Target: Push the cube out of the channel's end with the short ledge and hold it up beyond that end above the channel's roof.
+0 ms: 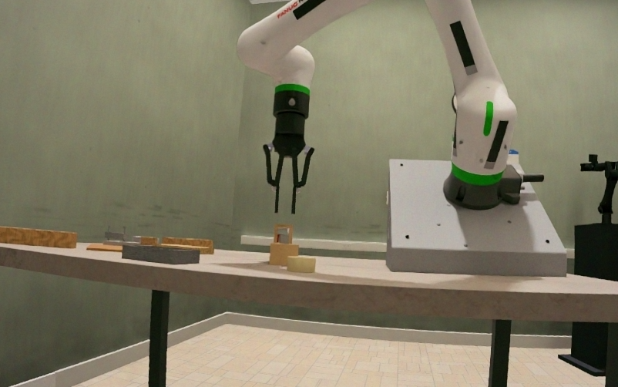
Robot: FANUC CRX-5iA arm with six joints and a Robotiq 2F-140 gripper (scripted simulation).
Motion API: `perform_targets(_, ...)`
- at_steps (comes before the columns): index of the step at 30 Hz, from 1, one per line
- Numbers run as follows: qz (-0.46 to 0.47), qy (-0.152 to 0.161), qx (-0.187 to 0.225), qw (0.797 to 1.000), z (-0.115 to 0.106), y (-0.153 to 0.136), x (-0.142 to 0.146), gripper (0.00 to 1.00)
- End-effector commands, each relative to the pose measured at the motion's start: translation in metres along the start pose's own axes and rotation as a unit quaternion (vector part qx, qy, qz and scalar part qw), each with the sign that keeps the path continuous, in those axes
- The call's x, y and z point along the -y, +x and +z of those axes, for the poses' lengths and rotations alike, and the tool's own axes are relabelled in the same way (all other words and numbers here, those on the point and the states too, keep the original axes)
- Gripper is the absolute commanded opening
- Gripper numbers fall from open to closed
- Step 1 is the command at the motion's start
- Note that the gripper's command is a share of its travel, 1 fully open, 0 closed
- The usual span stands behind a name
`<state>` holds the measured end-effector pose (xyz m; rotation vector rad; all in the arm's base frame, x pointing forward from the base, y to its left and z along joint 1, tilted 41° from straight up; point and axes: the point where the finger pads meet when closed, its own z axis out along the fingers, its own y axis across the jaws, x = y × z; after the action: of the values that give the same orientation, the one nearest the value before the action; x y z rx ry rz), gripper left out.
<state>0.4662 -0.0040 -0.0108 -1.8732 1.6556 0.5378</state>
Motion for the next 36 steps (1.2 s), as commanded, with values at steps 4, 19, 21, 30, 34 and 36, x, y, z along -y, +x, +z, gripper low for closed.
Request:
perform_targets(4, 0.0, 0.0, -0.001, 1.0, -0.001, 0.0, 0.0, 0.3)
perform_targets(19, 0.0, 0.0, 0.0, 1.0, 0.004, -0.077, 0.0, 0.1)
perform_targets(21, 0.0, 0.0, 0.0, 1.0, 0.004, -0.077, 0.0, 0.1)
perform_targets(30, 0.0, 0.0, -0.001, 1.0, 0.044, -0.077, 0.0, 0.1)
perform_targets(34, 0.0, 0.0, 0.0, 1.0, 0.046, -0.077, 0.0, 0.1)
perform_targets(36, 0.0, 0.0, -0.001, 1.0, 0.049, -0.077, 0.0, 0.1)
